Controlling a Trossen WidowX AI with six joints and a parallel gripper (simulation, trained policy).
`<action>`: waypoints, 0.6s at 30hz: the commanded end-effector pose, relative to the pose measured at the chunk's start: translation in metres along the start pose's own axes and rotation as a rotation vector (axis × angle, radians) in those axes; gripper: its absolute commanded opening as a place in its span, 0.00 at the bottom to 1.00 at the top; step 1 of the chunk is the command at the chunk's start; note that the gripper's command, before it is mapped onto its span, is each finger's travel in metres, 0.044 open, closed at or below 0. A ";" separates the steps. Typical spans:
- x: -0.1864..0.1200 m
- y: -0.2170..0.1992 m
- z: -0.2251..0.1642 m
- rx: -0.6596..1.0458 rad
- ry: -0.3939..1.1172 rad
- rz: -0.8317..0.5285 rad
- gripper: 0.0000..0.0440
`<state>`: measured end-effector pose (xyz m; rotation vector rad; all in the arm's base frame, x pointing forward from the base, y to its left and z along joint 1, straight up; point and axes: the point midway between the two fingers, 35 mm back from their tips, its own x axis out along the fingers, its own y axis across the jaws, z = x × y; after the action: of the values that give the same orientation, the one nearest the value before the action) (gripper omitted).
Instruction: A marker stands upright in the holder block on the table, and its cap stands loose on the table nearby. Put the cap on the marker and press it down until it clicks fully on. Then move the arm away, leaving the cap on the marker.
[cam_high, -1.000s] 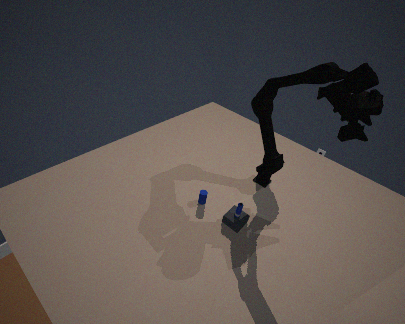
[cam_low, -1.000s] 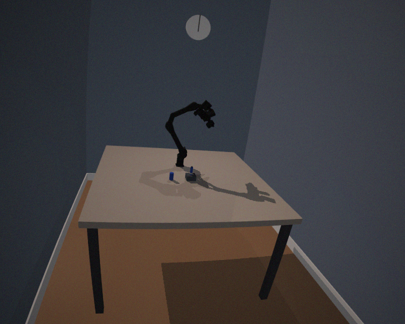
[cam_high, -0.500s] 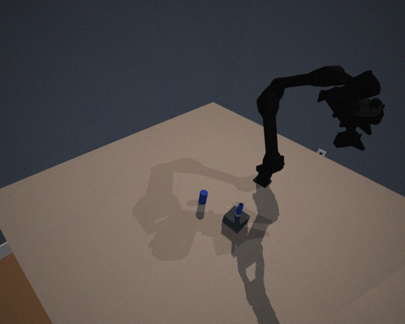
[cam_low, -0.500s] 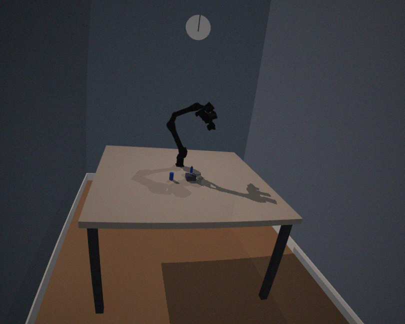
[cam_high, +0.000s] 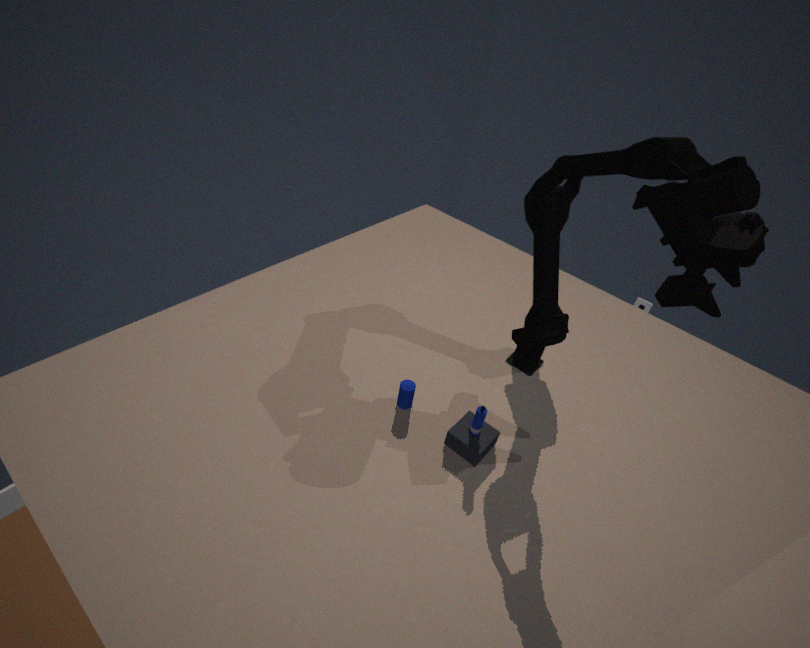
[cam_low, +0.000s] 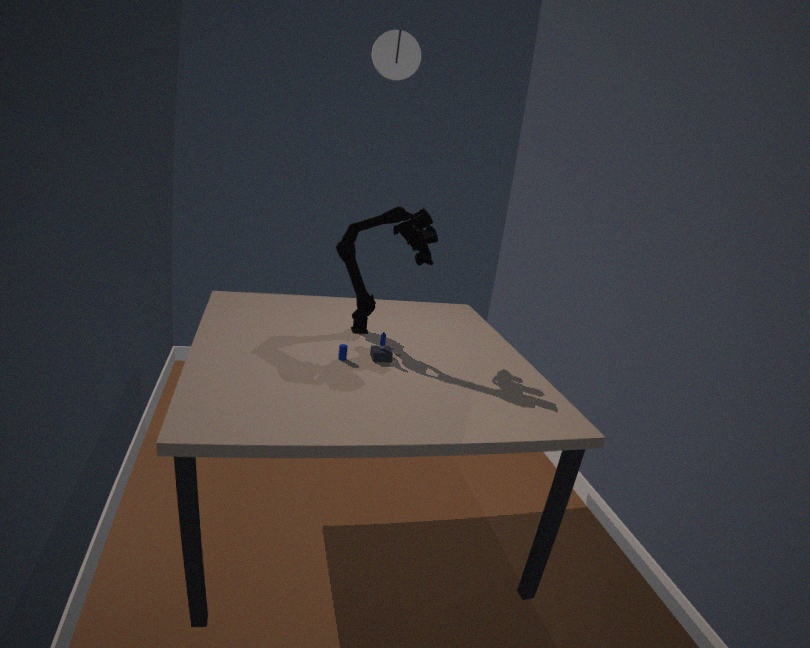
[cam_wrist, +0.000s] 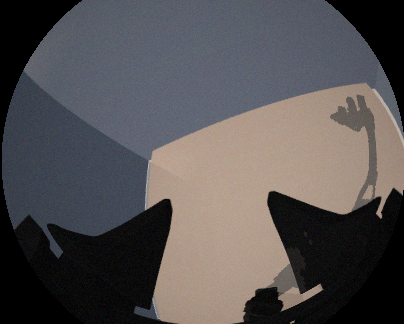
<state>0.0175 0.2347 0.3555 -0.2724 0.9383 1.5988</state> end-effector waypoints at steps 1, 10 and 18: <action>0.001 -0.007 0.001 0.016 0.005 -0.013 0.75; -0.001 -0.030 0.004 0.065 0.011 -0.059 0.75; -0.005 -0.053 0.004 0.110 0.016 -0.105 0.75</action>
<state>0.0628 0.2328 0.3416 -0.2551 0.9957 1.4591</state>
